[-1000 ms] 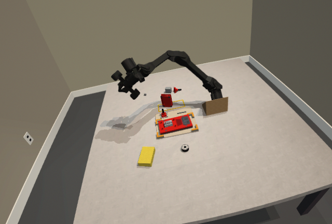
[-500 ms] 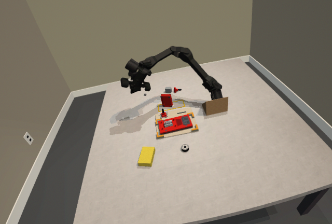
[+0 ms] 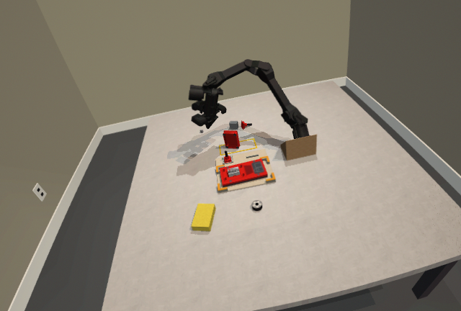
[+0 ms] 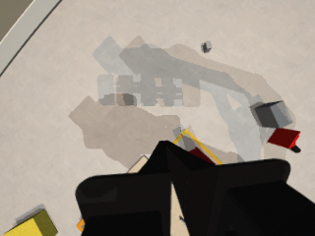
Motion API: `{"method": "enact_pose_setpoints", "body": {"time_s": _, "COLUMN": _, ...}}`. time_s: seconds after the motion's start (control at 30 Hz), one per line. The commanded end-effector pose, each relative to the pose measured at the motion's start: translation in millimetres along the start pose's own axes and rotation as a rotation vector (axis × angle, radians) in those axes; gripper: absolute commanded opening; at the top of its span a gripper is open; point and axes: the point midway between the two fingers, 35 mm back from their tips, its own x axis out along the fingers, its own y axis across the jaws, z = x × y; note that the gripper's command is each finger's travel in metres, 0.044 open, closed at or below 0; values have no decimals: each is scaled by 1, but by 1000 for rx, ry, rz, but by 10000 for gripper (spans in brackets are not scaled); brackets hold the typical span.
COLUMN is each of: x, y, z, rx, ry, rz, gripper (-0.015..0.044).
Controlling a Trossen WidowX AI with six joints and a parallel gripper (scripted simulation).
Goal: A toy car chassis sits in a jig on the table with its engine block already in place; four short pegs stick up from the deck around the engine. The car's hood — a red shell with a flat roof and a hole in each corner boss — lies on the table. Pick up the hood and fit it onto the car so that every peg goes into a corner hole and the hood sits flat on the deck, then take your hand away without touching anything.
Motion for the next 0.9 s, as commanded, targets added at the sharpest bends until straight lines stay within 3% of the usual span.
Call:
{"method": "enact_pose_setpoints", "body": {"time_s": 0.0, "x": -3, "y": -30, "z": -14, "rx": -128, "ry": 84, "rz": -34, "gripper": 0}}
{"method": "enact_pose_setpoints", "body": {"time_s": 0.3, "x": -14, "y": -103, "z": -50, "rx": -414, "ry": 313, "rz": -103, "gripper": 0}}
{"method": "enact_pose_setpoints", "body": {"time_s": 0.57, "x": -11, "y": -105, "z": -52, "rx": -419, "ry": 318, "rz": -104, "gripper": 0}}
{"method": "enact_pose_setpoints", "body": {"time_s": 0.87, "x": 22, "y": -111, "z": -61, "rx": -418, "ry": 316, "rz": -105, "gripper": 0}}
